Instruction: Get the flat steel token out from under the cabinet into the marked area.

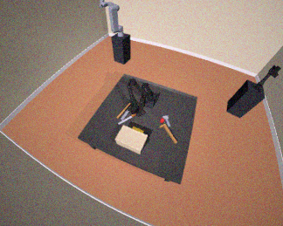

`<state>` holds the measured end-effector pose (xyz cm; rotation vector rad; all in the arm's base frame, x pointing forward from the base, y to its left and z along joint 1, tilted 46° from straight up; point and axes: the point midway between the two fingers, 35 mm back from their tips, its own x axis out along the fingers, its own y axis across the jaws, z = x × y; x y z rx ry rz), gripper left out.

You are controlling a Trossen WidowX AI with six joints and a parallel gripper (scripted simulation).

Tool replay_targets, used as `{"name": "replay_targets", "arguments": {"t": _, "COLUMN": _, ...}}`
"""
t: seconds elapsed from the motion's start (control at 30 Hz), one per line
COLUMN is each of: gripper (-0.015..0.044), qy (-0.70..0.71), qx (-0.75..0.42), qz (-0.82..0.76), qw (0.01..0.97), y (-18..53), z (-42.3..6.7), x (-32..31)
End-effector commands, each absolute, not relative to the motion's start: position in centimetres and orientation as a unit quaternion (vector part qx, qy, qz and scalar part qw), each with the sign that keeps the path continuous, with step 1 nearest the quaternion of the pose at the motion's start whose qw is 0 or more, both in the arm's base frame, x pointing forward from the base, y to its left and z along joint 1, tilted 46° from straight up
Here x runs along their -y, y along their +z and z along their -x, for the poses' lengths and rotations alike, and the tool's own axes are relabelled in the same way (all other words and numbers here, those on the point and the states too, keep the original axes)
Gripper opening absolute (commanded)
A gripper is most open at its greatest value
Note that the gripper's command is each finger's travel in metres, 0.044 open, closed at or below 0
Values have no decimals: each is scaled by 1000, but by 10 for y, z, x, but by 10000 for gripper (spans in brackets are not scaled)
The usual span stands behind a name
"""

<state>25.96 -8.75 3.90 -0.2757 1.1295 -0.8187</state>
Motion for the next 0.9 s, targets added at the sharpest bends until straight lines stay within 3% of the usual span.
{"name": "replay_targets", "arguments": {"t": 0.0, "gripper": 0, "qy": -380, "qx": -513, "qz": 122, "qw": 760, "y": 45, "z": -260, "x": 92}}
{"name": "replay_targets", "arguments": {"t": 0.87, "gripper": 0, "qy": -380, "qx": -512, "qz": 123, "qw": 760, "y": 69, "z": -259, "x": 115}}
